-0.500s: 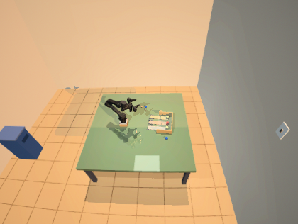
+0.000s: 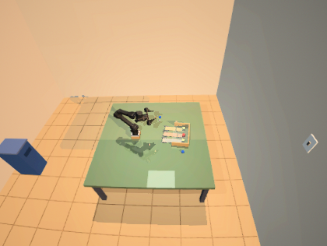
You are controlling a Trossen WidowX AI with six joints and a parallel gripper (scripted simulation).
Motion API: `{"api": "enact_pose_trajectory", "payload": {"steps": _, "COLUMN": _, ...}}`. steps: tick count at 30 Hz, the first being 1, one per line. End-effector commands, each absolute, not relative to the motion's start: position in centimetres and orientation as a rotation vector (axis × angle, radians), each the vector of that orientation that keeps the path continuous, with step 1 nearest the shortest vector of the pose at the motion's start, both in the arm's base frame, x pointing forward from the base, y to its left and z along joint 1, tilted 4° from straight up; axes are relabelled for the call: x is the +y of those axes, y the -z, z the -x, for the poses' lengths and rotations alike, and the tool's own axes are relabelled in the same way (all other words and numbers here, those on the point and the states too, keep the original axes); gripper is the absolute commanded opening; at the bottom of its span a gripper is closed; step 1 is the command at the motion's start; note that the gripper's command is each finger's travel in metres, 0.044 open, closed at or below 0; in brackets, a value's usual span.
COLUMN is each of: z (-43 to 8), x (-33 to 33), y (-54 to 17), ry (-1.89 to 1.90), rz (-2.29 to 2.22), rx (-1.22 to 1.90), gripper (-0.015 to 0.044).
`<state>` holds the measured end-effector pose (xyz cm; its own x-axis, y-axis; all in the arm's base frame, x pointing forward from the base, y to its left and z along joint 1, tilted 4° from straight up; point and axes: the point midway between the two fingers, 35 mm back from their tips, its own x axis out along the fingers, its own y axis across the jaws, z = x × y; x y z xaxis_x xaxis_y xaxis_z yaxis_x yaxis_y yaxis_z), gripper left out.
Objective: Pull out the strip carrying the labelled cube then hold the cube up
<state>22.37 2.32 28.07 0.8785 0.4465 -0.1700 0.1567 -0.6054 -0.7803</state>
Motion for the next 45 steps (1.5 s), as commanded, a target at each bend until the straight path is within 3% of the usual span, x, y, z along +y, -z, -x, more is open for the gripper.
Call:
{"api": "enact_pose_trajectory", "payload": {"steps": 1, "z": -25.8, "x": 1.4, "y": -25.0, "ry": -0.511, "rz": 1.518, "rx": -0.012, "gripper": 0.04}}
{"api": "enact_pose_trajectory", "payload": {"steps": 16, "z": -29.2, "x": 1.3, "y": -20.4, "ry": -0.314, "rz": 0.715, "rx": 0.426, "gripper": 0.04}}
{"api": "enact_pose_trajectory", "payload": {"steps": 30, "z": -30.5, "x": 1.8, "y": -17.7, "ry": -0.013, "rz": 0.089, "rx": 0.587, "gripper": 0.04}}
{"api": "enact_pose_trajectory", "payload": {"steps": 45, "z": -30.5, "x": 1.9, "y": -17.6, "ry": 0.0, "rz": 0.065, "rx": 0.589, "gripper": 0.04}}
